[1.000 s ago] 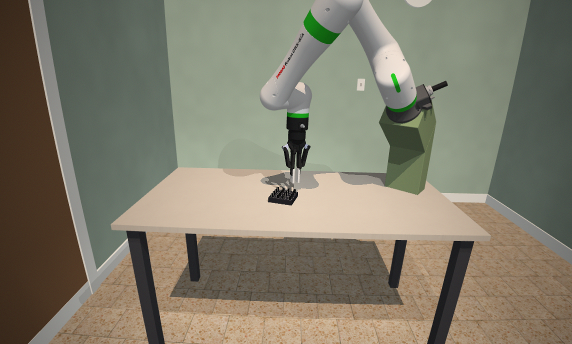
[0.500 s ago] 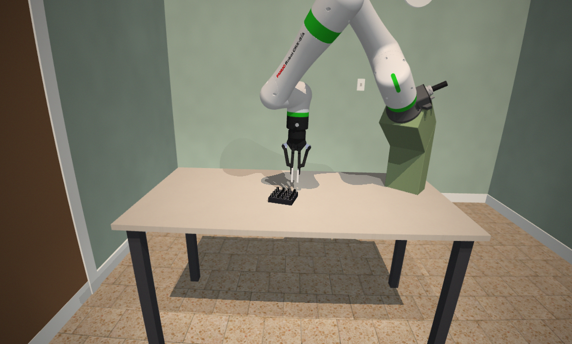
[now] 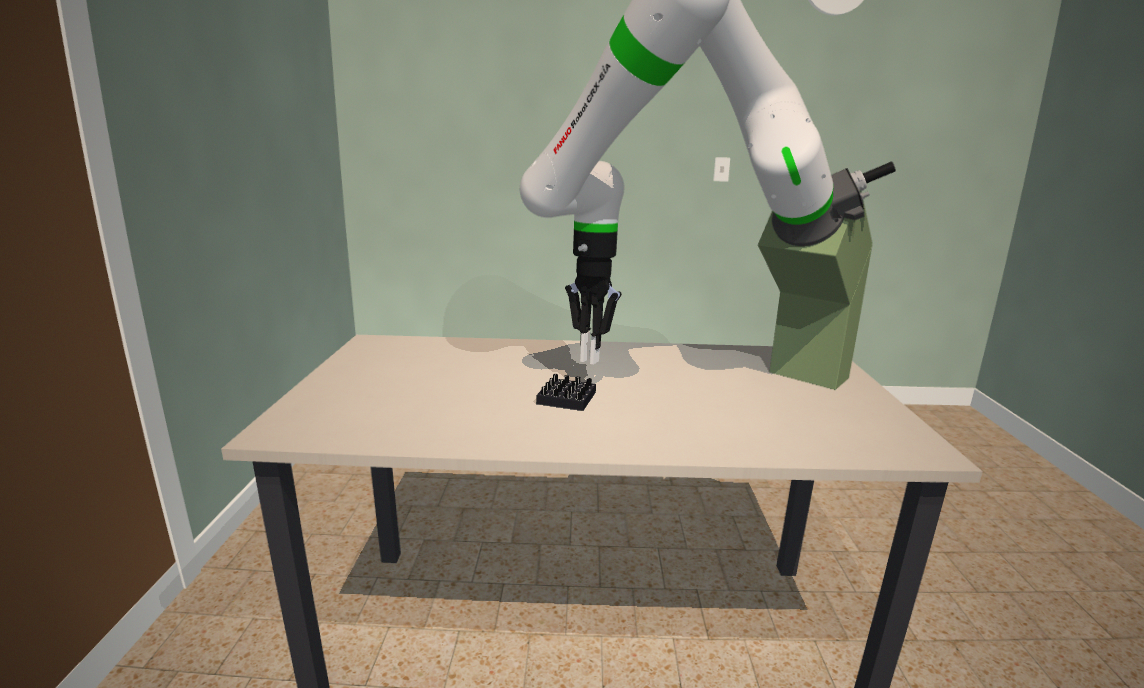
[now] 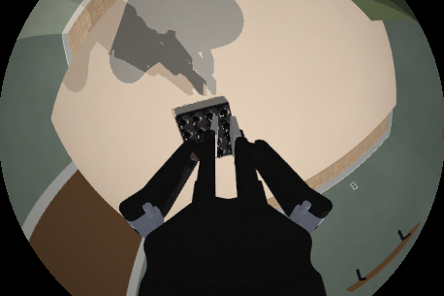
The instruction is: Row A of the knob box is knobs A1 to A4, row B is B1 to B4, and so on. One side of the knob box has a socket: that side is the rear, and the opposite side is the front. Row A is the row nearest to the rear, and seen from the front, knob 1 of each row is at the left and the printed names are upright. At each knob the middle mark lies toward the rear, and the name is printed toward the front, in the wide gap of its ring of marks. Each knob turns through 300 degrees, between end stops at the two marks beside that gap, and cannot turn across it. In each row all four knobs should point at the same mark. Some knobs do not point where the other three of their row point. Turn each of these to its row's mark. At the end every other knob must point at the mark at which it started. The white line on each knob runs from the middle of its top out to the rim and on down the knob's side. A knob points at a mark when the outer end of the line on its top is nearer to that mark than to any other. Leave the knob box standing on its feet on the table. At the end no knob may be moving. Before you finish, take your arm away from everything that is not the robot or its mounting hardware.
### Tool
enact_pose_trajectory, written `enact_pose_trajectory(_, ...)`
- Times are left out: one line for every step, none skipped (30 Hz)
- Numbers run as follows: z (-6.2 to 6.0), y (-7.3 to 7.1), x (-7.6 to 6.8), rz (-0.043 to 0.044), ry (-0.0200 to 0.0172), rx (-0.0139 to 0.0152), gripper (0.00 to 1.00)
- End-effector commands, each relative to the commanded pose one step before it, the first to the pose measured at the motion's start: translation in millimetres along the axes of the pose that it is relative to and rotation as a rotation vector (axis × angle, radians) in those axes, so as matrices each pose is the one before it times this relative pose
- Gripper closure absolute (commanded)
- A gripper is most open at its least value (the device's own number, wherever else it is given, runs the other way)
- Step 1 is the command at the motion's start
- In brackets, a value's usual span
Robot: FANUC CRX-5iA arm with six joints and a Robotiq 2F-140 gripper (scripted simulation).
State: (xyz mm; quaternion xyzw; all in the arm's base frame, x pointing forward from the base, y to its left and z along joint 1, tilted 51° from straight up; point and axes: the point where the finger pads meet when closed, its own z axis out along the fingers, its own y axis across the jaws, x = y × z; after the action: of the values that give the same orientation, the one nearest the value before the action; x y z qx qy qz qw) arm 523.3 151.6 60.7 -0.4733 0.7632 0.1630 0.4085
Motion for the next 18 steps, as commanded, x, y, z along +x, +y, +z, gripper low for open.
enact_pose_trajectory(-1.18, -0.19, 0.03, 0.15529, 0.01829, -0.00301, 0.88)
enact_pose_trajectory(-0.22, 0.0, 0.01, 0.03291, 0.0, 0.0, 0.88)
enact_pose_trajectory(0.0, 0.0, 0.0, 0.0, 0.0, 0.0, 0.88)
enact_pose_trajectory(0.0, 0.0, 0.0, 0.0, 0.0, 0.0, 0.88)
enact_pose_trajectory(-0.62, 0.0, 0.04, 0.09057, 0.0, 0.00001, 0.88)
enact_pose_trajectory(-0.2, 0.0, 0.01, 0.02995, 0.0, 0.0, 0.88)
enact_pose_trajectory(-0.16, 0.0, 0.01, 0.02277, 0.0, 0.0, 0.88)
enact_pose_trajectory(-0.2, 0.0, 0.01, 0.02893, 0.0, 0.0, 0.88)
enact_pose_trajectory(-0.23, 0.0, 0.01, 0.03366, 0.0, 0.0, 0.88)
enact_pose_trajectory(-0.23, 0.0, 0.01, 0.03362, 0.0, 0.0, 0.88)
enact_pose_trajectory(-0.22, 0.0, 0.01, 0.03293, 0.0, 0.0, 0.88)
enact_pose_trajectory(-0.22, 0.0, 0.01, 0.03288, 0.0, 0.0, 0.88)
enact_pose_trajectory(-0.22, 0.0, 0.01, 0.03292, 0.0, 0.0, 0.88)
enact_pose_trajectory(-0.22, 0.0, 0.01, 0.03291, 0.0, 0.0, 0.88)
enact_pose_trajectory(-0.22, 0.0, 0.01, 0.03296, 0.0, 0.0, 0.88)
enact_pose_trajectory(-0.22, 0.0, 0.01, 0.03289, 0.0, 0.0, 0.88)
enact_pose_trajectory(-0.22, 0.0, 0.01, 0.03295, 0.0, 0.0, 0.88)
enact_pose_trajectory(-0.22, -0.01, 0.01, 0.03289, 0.0, 0.0, 0.88)
